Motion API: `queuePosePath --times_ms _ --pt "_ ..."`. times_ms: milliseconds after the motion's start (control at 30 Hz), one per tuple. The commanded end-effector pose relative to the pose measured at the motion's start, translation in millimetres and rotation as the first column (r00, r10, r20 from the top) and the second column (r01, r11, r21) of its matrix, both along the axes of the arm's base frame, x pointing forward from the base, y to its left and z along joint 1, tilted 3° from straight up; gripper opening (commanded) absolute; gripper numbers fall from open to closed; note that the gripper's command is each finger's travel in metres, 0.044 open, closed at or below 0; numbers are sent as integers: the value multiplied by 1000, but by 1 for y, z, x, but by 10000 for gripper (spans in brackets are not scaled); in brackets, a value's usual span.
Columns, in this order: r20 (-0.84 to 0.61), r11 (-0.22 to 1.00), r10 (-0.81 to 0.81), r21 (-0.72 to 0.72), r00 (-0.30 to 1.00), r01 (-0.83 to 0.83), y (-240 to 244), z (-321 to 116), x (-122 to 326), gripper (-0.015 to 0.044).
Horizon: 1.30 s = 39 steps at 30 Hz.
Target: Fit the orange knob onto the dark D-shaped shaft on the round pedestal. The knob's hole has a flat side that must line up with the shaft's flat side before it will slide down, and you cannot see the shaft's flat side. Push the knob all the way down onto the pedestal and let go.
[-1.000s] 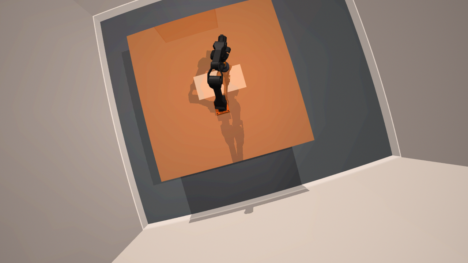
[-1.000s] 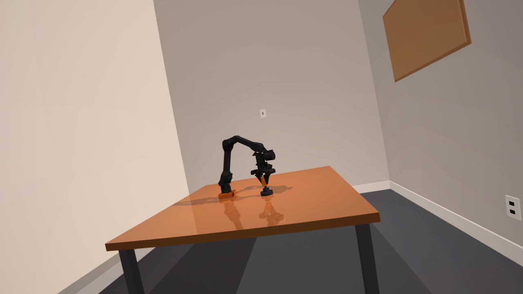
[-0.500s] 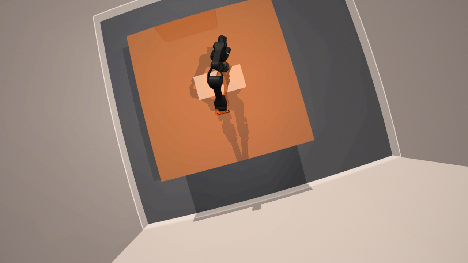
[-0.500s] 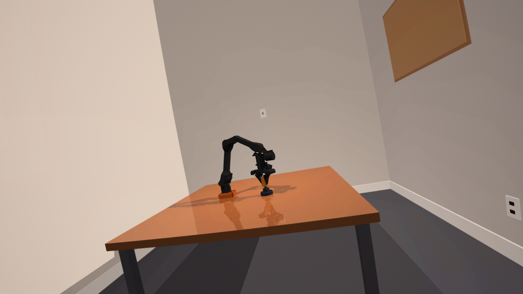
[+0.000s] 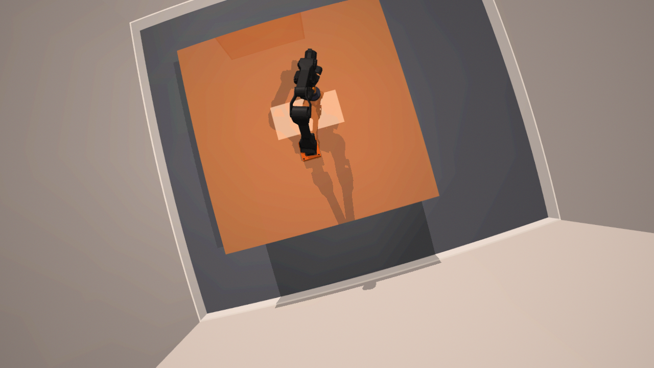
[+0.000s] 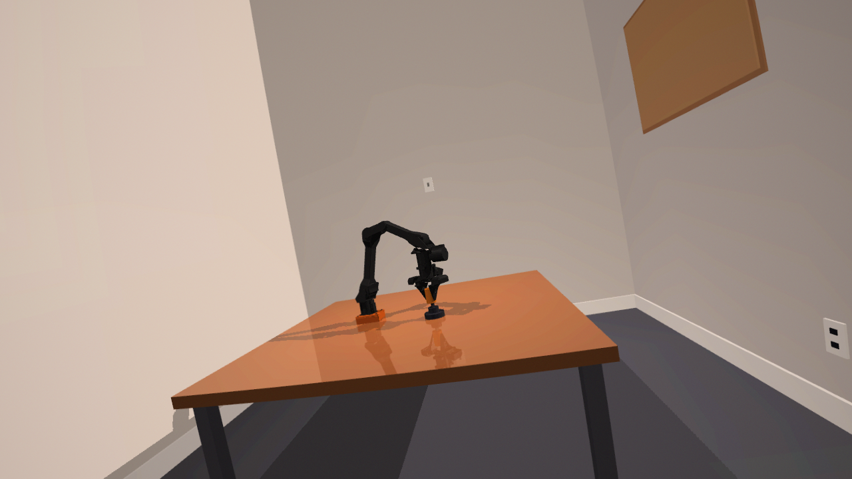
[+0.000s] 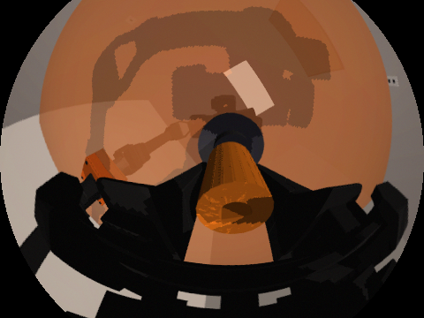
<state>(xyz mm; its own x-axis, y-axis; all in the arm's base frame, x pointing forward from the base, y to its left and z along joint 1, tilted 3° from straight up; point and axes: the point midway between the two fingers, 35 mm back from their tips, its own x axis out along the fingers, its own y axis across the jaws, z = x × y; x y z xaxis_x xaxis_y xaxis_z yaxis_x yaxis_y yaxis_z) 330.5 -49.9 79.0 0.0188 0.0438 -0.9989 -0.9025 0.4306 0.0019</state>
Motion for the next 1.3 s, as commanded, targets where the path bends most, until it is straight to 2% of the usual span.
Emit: queuePosePath --times_ms 0,167,1267 --pt "8 999 51 -3 999 -51 0 3 2 0" --pt "14 979 205 -7 979 -205 -1 3 4 0" --pt "14 979 205 -7 979 -205 0 -3 0 0"
